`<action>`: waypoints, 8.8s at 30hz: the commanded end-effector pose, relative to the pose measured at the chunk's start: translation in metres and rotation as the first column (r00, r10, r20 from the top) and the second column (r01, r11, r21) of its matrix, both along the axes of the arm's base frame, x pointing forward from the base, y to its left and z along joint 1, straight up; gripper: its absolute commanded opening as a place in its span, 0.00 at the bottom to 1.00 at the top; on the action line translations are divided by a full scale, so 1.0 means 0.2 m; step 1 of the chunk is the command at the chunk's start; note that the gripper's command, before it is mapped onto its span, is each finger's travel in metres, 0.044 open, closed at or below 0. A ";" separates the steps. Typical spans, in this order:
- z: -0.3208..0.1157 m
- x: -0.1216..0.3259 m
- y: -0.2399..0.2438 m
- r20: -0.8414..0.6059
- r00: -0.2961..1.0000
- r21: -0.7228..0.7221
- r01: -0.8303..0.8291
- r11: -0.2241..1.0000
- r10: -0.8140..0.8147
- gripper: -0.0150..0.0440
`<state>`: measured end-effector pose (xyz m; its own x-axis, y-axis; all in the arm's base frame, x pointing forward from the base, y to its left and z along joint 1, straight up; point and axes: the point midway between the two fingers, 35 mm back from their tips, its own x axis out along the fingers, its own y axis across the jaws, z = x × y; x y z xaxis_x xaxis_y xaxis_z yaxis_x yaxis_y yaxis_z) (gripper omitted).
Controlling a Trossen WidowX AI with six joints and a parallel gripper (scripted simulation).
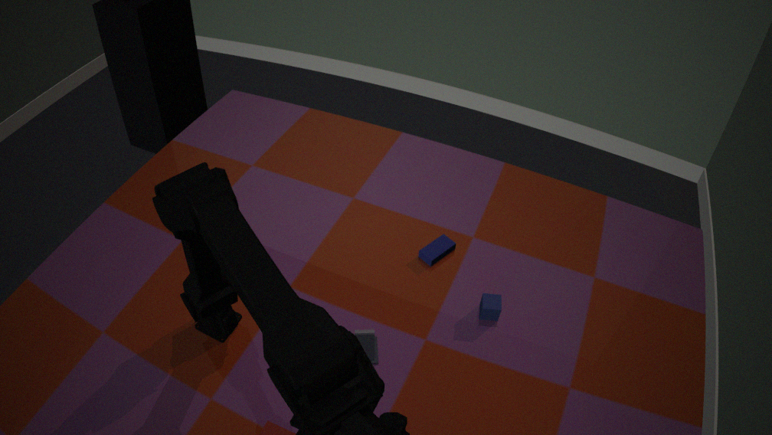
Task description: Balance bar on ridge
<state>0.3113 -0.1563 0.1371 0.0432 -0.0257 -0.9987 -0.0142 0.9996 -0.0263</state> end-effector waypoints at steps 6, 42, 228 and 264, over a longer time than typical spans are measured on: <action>-0.29 -0.02 0.01 -0.011 1.000 0.009 -0.005 1.000 0.005 0.79; -0.43 -0.01 0.01 -0.011 1.000 0.009 -0.005 1.000 0.005 0.79; -0.12 -0.23 0.99 -0.034 0.440 0.054 0.897 0.438 -0.897 0.25; -0.13 -0.23 0.99 -0.034 0.440 0.054 0.897 0.438 -0.897 0.25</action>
<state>0.2658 0.0407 0.1111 0.0286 0.0008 -0.9996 0.8900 0.4552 0.0258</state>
